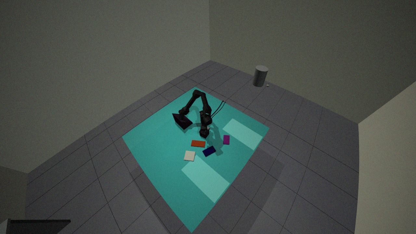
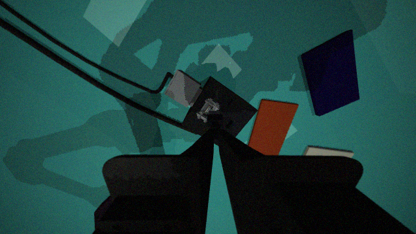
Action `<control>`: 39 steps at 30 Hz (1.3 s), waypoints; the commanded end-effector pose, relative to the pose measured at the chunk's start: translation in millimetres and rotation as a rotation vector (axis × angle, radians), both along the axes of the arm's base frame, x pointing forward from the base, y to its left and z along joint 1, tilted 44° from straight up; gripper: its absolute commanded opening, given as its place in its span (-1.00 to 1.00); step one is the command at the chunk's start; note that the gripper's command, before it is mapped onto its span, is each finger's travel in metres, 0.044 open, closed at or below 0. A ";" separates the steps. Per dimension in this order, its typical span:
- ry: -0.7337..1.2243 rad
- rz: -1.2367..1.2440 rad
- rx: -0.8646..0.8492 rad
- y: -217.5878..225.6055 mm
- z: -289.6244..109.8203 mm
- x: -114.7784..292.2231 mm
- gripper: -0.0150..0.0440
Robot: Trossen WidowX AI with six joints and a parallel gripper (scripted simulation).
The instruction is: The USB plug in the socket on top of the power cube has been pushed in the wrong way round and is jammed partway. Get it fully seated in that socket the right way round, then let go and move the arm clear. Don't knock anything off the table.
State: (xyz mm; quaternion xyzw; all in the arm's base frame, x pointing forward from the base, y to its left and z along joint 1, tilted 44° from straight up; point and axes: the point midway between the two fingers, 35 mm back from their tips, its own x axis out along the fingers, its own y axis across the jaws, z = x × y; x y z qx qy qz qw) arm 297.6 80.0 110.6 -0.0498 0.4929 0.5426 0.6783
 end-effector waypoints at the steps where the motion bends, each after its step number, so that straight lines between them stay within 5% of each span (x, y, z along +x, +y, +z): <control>1: 0.061 -0.066 -0.008 0.1 -0.4 0.1 -0.49; 39: 0.745 -0.785 -0.081 0.1 -0.4 0.1 -0.49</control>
